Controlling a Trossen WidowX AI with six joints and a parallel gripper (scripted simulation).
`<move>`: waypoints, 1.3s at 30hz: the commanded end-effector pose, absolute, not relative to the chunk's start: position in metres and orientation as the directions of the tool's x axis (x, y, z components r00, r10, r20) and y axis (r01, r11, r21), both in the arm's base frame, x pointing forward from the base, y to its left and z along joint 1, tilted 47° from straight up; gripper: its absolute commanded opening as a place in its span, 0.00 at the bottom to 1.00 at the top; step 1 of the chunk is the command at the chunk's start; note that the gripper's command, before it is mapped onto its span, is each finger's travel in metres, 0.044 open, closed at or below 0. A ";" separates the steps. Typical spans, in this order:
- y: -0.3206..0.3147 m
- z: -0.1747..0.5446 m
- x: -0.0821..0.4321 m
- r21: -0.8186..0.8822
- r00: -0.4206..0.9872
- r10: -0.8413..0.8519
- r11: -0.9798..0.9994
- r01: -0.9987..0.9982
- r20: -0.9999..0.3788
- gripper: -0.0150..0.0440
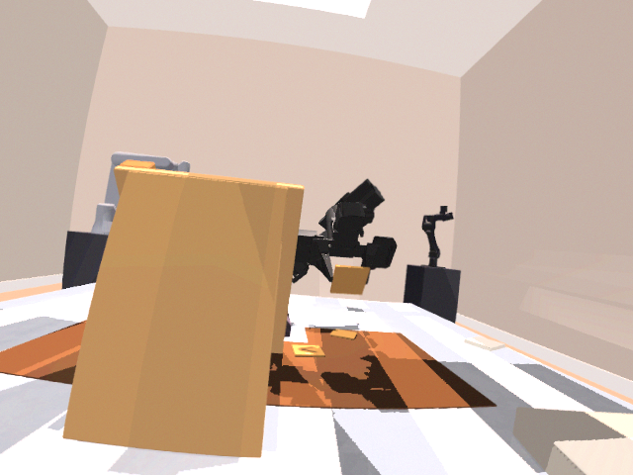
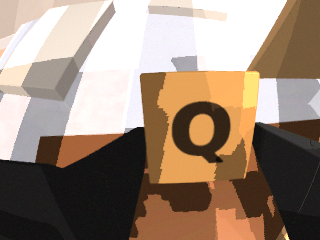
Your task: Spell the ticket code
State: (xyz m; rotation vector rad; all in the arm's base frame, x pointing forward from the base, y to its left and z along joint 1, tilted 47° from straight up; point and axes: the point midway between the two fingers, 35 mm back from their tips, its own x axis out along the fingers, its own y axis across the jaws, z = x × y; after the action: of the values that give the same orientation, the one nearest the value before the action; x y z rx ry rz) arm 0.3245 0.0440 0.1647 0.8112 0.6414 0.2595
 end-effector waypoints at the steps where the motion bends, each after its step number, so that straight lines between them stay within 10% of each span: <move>1: 0.040 0.168 0.323 0.727 0.805 0.431 0.686 0.001 -0.408 0.25; 39: 0.030 0.155 0.324 0.727 0.805 0.430 0.687 0.002 -0.408 0.25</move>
State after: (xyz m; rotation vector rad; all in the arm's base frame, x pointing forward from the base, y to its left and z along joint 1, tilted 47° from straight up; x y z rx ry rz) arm 0.3240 0.0312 0.1569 0.7915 0.6001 0.2534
